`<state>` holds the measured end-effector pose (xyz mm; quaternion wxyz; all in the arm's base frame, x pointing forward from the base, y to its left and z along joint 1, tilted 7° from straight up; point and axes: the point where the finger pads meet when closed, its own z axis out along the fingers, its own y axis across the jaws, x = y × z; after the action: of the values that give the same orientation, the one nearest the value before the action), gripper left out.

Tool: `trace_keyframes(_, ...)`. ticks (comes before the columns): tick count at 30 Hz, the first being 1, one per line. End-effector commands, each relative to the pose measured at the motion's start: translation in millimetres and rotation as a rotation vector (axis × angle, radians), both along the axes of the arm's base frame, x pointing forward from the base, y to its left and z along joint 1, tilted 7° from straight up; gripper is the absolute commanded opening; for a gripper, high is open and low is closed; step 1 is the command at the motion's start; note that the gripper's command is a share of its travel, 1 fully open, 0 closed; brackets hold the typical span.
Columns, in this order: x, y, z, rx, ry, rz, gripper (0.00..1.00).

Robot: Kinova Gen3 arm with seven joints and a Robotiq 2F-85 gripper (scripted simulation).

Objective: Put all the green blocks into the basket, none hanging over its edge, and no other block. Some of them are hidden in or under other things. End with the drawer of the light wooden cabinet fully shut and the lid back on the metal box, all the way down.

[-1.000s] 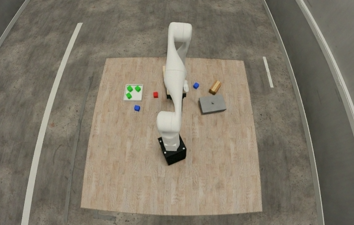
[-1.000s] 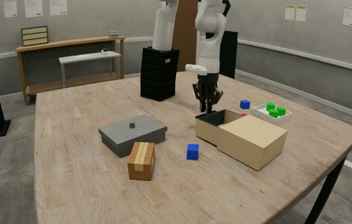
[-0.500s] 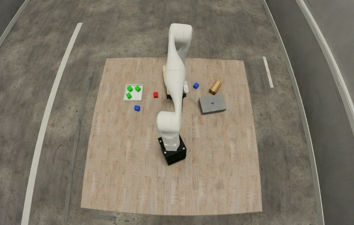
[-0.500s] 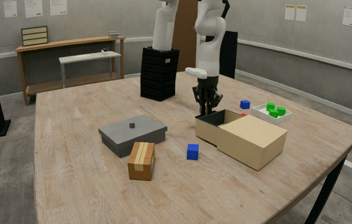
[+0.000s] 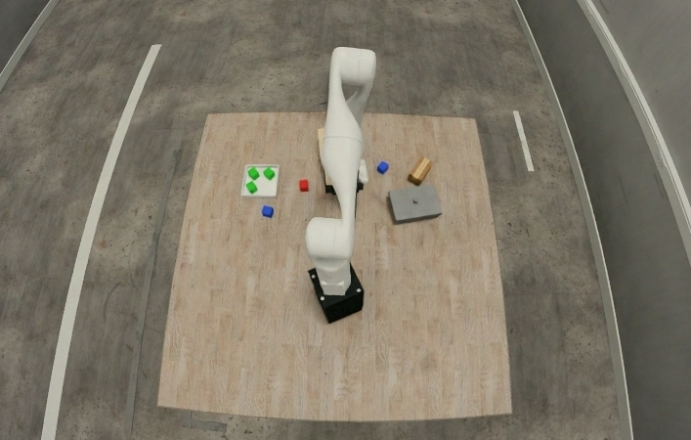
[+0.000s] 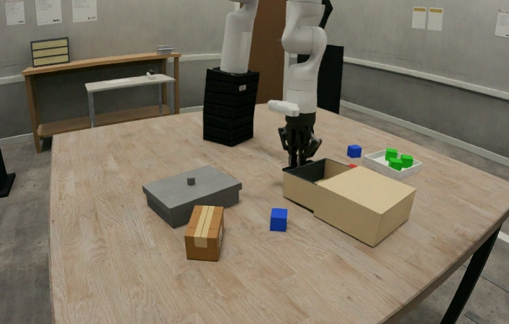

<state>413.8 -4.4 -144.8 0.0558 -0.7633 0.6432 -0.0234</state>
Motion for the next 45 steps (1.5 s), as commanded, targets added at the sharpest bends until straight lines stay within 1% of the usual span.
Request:
trace_keyframes(1, 0.6, -0.1, 0.3, 0.000, -0.001, 0.000, 0.30)
trace_keyframes(40, 0.6, -0.1, 0.2, 0.000, -0.001, 0.000, 0.30)
trace_keyframes(45, 6.5, 0.9, 0.9, 0.000, -0.001, 0.000, 0.30)
